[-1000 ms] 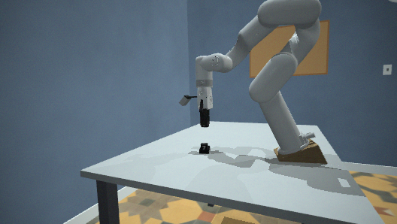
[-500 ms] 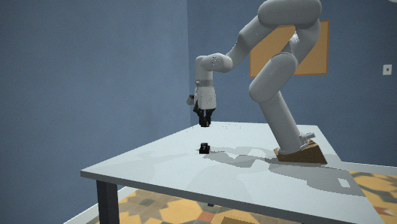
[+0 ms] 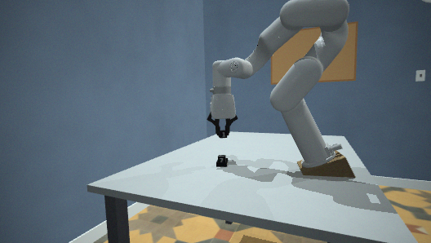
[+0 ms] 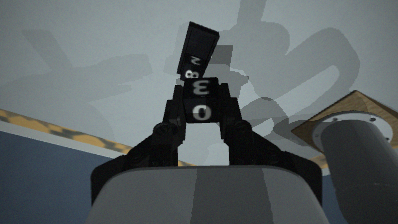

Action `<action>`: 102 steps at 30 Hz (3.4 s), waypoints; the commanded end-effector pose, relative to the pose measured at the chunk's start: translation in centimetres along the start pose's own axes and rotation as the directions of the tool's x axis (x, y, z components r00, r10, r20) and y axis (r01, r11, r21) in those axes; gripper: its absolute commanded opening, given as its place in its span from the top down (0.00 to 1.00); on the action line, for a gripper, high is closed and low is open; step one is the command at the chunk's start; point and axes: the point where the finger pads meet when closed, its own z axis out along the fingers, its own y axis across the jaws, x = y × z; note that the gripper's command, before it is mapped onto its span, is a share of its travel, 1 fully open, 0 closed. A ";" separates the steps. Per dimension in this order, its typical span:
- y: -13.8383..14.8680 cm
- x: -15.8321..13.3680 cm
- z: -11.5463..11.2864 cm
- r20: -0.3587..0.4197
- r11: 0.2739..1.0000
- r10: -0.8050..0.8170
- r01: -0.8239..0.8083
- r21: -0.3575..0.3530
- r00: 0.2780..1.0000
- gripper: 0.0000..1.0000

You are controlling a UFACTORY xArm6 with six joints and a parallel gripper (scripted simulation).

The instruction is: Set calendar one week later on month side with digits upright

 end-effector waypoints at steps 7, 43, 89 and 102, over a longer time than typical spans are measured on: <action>-0.1 0.1 -0.1 -0.017 0.960 0.281 -0.282 -0.004 0.959 0.73; -0.1 0.0 1.4 -0.018 0.928 0.371 -0.372 -0.003 0.928 0.73; -0.1 0.0 6.5 -0.018 0.928 0.371 -0.372 -0.003 0.928 0.73; -0.1 0.0 6.5 -0.018 0.928 0.371 -0.372 -0.003 0.928 0.73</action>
